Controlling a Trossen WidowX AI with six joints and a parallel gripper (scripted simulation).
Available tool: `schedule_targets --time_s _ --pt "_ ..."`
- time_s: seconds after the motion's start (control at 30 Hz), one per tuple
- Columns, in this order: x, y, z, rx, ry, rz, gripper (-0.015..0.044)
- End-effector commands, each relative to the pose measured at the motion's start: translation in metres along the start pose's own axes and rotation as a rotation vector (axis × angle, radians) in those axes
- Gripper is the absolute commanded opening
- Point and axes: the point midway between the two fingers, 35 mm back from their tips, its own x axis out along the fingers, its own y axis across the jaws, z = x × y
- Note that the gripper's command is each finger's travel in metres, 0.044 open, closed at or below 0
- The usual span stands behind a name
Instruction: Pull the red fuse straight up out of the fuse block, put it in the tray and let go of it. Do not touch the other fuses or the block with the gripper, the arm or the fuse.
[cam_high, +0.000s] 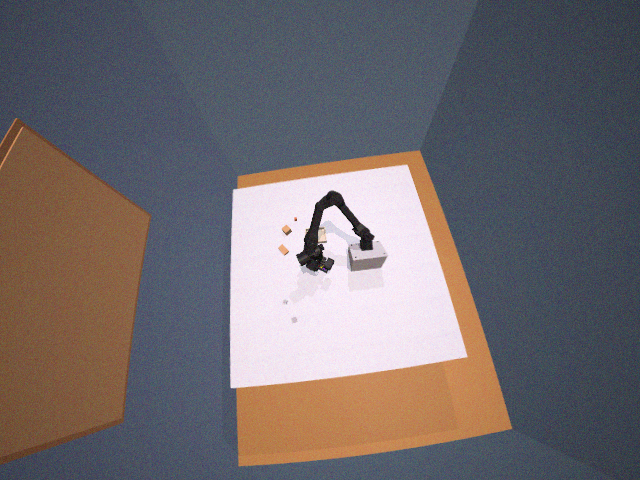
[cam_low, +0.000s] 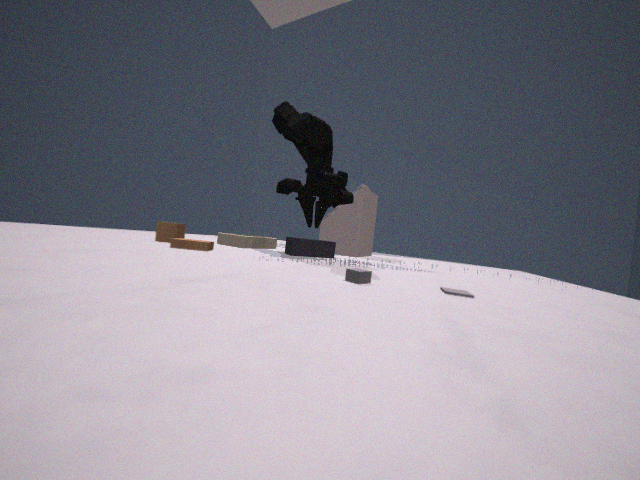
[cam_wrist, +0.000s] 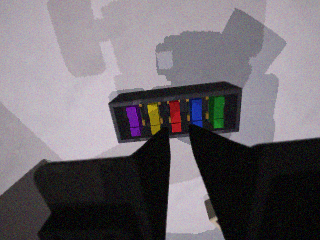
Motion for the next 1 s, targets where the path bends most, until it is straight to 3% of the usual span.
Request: schedule_targets --time_s 0.0,0.97 --pt "0.004 -0.001 0.000 -0.005 0.003 -0.006 0.0073" --pt "0.026 0.000 -0.001 -0.005 0.005 -0.007 0.0073"
